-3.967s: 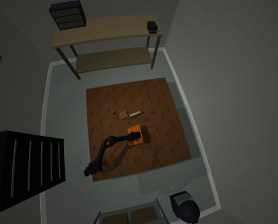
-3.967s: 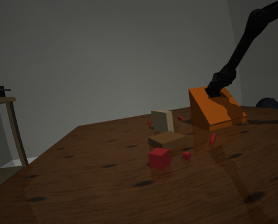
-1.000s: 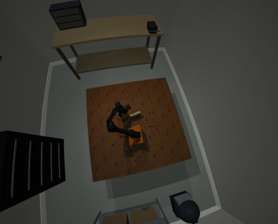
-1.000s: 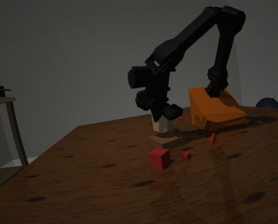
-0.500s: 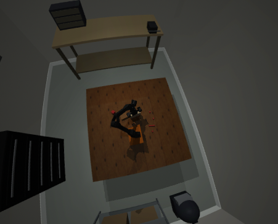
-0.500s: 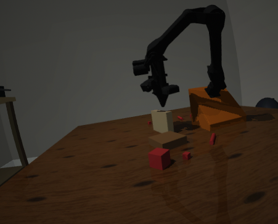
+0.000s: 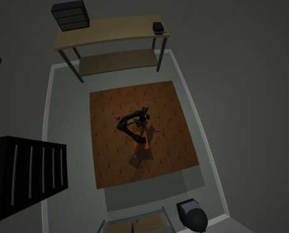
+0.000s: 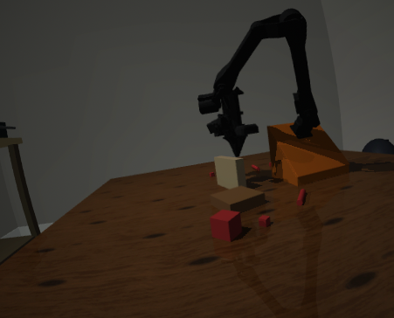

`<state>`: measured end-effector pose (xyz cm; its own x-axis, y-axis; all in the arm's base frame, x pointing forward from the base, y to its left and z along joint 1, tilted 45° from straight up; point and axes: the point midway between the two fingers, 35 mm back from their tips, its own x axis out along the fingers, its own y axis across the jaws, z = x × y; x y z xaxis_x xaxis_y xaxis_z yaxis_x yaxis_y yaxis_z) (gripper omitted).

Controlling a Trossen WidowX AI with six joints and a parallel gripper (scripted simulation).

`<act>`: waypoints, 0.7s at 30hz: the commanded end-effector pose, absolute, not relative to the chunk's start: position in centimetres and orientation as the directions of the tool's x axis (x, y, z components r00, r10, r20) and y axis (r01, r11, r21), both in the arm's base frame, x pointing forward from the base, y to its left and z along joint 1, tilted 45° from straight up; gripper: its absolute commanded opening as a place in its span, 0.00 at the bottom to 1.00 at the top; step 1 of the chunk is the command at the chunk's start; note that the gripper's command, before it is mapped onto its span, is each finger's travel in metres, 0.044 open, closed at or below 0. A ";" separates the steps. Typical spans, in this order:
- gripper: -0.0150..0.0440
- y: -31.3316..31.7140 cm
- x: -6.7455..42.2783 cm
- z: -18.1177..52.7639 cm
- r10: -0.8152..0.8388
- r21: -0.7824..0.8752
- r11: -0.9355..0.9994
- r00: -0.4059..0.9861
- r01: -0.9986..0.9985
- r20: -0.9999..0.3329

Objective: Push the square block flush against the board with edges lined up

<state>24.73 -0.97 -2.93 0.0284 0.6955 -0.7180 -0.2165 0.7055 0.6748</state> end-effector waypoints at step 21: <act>0.25 0.3 27.0 -3.6 0.703 0.684 0.699 0.025 -0.207 -0.711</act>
<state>26.52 0.15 -3.61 0.0250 0.6989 -0.7148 -0.2101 0.7027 0.6797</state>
